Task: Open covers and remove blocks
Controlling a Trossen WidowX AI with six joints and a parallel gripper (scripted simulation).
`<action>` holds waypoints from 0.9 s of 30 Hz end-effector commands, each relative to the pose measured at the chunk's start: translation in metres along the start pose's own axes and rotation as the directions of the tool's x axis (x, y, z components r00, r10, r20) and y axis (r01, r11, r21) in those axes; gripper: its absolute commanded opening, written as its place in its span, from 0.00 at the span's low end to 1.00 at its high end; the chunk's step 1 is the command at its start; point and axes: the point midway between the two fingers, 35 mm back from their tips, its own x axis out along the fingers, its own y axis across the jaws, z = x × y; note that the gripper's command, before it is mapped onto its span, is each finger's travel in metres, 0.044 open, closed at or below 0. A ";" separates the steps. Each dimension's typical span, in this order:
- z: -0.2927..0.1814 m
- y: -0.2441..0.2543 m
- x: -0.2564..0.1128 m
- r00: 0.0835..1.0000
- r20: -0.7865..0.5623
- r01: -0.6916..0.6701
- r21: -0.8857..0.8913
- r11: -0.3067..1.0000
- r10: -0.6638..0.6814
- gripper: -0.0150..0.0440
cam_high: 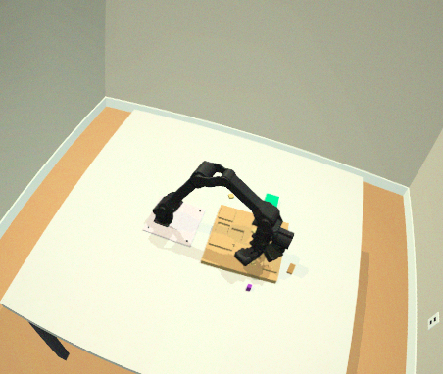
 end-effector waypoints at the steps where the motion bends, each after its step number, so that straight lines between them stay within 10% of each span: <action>1: -0.002 0.000 0.006 1.000 -0.008 0.001 -0.001 1.000 -0.001 0.50; 27: -0.002 0.000 0.020 1.000 -0.008 0.001 -0.001 1.000 -0.001 0.50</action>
